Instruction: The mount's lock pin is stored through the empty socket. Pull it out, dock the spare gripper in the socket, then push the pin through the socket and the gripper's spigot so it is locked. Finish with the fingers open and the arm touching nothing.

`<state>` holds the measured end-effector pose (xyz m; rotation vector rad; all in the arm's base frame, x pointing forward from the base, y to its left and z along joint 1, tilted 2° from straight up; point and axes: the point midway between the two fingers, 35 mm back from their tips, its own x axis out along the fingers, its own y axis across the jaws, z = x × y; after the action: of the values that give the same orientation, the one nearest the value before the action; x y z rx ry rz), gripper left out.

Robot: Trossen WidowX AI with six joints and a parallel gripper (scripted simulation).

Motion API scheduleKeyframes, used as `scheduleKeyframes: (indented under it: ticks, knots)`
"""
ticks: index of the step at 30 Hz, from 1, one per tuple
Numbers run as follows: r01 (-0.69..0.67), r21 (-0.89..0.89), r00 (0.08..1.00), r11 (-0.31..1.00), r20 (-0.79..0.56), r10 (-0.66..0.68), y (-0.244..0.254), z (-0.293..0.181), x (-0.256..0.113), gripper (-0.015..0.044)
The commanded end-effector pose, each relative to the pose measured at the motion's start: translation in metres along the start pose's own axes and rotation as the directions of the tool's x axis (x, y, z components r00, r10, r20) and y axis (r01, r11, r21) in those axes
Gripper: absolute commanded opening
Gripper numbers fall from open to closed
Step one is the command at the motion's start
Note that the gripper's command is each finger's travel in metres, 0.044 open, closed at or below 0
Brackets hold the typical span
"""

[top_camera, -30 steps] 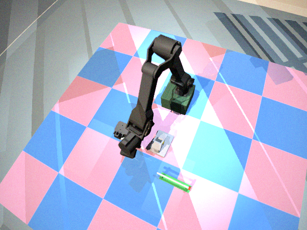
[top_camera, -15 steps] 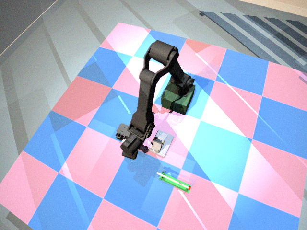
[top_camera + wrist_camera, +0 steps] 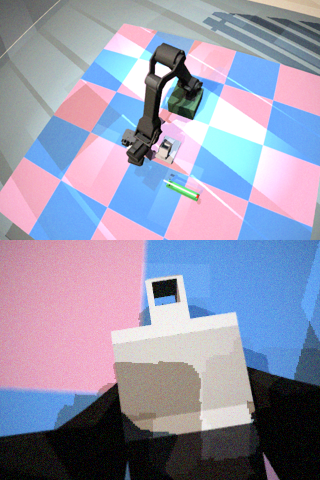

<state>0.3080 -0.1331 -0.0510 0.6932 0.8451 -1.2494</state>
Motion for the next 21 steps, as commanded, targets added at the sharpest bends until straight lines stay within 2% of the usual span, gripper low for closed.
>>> scheduleKeyframes:
  ticks: [1,10,21]
  knots:
    - [0.0,0.001,1.0,1.0,0.002,0.0,0.0,0.0,0.0,0.0229]
    - [0.0,0.001,1.0,1.0,0.002,0.0,0.004,0.013,-0.019,0.0]
    - [-0.001,0.001,1.0,1.0,0.002,0.001,0.006,0.04,-0.064,0.0]
